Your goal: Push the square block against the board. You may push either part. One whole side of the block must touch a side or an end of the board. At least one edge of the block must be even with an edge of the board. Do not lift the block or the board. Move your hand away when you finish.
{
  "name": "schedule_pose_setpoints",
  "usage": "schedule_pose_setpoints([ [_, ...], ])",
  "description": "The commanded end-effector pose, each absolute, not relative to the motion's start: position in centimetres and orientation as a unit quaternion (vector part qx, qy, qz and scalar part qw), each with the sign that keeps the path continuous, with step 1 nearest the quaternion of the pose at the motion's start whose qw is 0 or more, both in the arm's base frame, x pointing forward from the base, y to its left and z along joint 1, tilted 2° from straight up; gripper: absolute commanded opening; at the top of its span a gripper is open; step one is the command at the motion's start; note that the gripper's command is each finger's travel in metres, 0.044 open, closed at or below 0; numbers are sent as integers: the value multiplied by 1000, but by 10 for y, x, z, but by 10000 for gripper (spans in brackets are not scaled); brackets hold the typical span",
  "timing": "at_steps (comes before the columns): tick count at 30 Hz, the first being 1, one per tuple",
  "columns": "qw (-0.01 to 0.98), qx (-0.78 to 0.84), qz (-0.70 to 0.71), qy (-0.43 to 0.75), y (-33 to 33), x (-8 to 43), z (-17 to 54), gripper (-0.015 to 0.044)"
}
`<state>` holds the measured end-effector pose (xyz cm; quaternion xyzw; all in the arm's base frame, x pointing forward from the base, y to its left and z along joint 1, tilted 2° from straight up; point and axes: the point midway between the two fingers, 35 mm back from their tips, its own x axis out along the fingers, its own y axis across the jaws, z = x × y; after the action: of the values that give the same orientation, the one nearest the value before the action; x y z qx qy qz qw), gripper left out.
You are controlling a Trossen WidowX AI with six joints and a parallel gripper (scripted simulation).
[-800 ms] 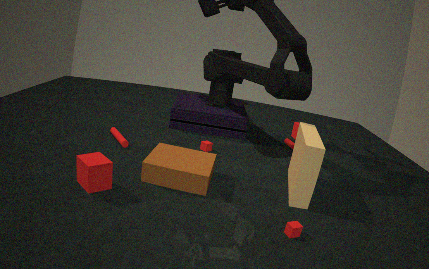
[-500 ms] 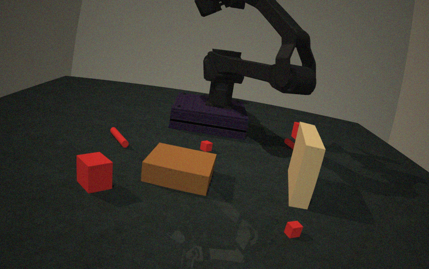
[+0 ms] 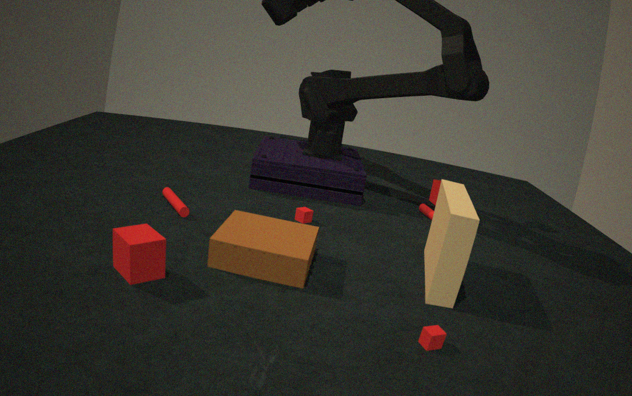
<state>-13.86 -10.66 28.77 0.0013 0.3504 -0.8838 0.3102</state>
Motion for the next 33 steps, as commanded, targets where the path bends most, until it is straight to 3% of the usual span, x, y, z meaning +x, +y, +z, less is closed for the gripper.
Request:
schedule_pose_setpoints([
  [1, 365, 2, -855, 368, -128, -130, 284, 0],
  [16, 551, -19, -712, 435, -197, -69, 273, 0],
  [33, 702, -88, -488, 511, -236, 38, 256, 0],
])
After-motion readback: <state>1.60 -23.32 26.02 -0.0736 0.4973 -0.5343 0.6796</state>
